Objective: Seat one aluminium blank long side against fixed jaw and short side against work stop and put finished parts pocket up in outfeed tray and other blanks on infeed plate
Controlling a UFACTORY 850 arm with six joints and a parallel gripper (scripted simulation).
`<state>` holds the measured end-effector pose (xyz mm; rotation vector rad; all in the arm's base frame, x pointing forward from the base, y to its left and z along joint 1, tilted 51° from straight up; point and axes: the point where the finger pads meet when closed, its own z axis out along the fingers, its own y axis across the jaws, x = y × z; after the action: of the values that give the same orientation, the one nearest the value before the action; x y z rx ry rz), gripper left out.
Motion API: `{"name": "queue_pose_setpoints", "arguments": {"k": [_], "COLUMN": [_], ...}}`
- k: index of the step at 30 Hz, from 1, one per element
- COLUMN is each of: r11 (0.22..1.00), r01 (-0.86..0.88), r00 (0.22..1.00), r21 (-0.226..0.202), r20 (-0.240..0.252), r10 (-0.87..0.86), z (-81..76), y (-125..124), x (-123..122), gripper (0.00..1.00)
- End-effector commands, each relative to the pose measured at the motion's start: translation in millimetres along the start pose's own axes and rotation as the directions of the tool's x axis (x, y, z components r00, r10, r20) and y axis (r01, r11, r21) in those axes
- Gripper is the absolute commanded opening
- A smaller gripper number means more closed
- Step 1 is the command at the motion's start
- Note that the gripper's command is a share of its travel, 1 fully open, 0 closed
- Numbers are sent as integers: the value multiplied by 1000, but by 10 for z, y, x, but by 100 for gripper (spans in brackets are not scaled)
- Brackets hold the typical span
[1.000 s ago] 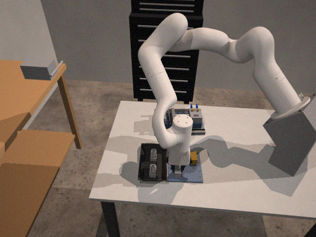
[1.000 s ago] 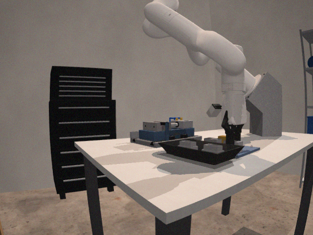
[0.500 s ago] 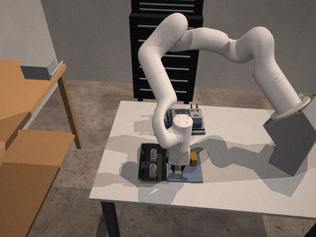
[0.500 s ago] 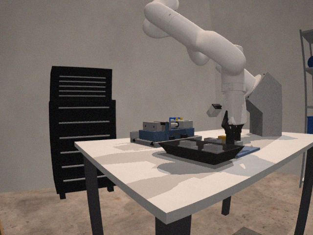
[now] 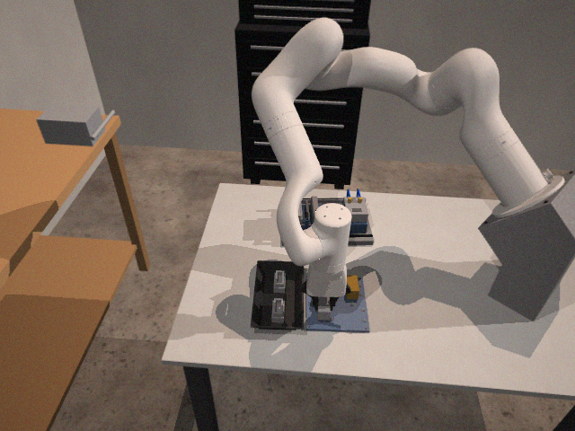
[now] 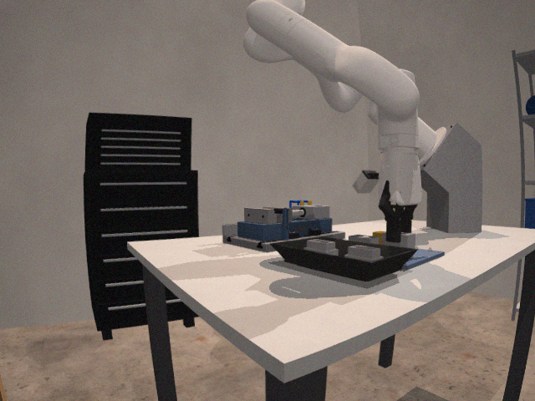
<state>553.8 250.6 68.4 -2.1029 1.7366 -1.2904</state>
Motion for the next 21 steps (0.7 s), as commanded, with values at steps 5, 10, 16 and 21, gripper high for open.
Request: {"name": "queue_pose_setpoints", "arguments": {"k": [5, 10, 16, 21], "r11": [1000, 1000, 1000, 1000], "r01": [0, 0, 0, 0], "r00": [1000, 1000, 1000, 1000], "r21": [1, 1, 1, 1], "r20": [1, 1, 1, 1], "r10": [0, 0, 0, 0], "z": [-309, -455, -730, -906], "y": [-6, -6, -5, -5], "x": [-3, -3, -3, -3], "gripper": [0, 0, 0, 0]}}
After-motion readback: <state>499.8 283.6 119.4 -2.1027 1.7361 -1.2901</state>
